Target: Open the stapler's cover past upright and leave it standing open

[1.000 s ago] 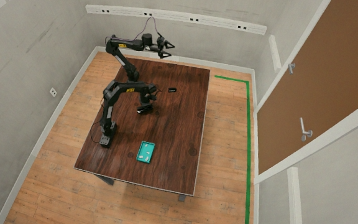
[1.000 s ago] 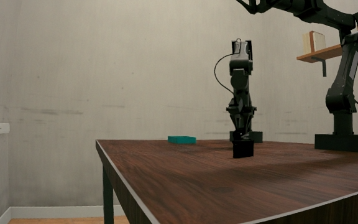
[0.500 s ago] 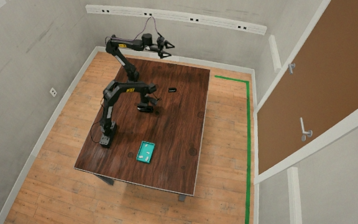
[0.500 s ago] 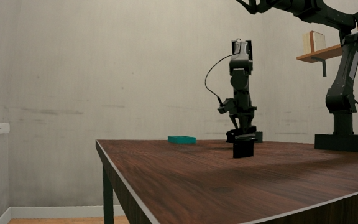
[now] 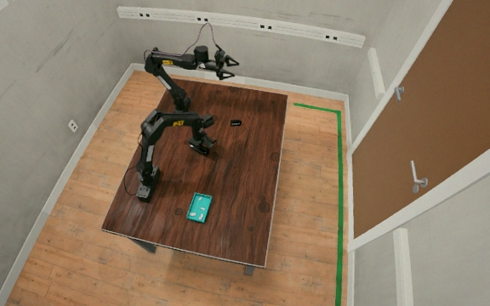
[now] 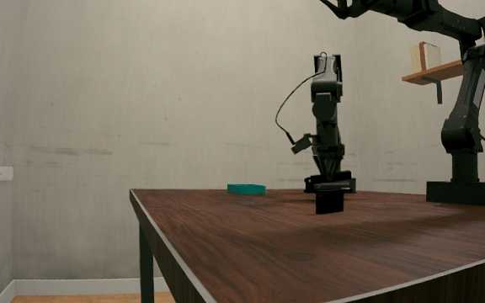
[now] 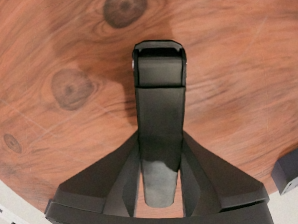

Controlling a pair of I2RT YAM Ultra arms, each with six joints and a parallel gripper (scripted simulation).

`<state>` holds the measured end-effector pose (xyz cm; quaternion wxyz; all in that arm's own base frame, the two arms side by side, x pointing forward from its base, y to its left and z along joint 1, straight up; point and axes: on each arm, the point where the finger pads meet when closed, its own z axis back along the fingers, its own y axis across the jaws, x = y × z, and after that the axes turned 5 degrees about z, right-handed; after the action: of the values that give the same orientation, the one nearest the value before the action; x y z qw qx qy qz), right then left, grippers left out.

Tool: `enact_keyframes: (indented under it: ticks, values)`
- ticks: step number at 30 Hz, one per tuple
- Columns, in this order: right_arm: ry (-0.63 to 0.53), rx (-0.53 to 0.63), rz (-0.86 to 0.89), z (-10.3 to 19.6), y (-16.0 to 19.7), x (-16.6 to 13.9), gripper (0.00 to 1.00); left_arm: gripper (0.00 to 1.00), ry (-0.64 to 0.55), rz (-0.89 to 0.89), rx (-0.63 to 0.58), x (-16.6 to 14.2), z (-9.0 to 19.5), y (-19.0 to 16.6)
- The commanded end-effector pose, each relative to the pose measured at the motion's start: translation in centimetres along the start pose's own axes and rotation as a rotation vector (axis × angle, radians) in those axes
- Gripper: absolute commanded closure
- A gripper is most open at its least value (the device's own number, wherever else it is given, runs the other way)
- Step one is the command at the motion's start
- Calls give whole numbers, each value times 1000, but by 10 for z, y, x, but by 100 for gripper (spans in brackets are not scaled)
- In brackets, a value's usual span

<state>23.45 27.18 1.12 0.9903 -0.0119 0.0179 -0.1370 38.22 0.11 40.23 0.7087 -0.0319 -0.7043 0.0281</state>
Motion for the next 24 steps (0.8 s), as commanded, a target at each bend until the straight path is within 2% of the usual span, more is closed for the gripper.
enact_keyframes:
  ticks: [1, 10, 14, 24]
  values:
    - [-36, 33, -35, 15, 1, 2, 78, 0, -17, 2, 4, 9, 1, -1]
    - [-41, 43, -35, 17, 4, 4, 78, 0, -17, 2, 4, 9, 1, -1]
    - [-38, 38, -74, 32, 5, 7, 78, 0, -17, 2, 4, 9, 1, -1]
    - [-39, 39, -73, 28, 5, 7, 78, 0, -17, 2, 4, 9, 1, -1]
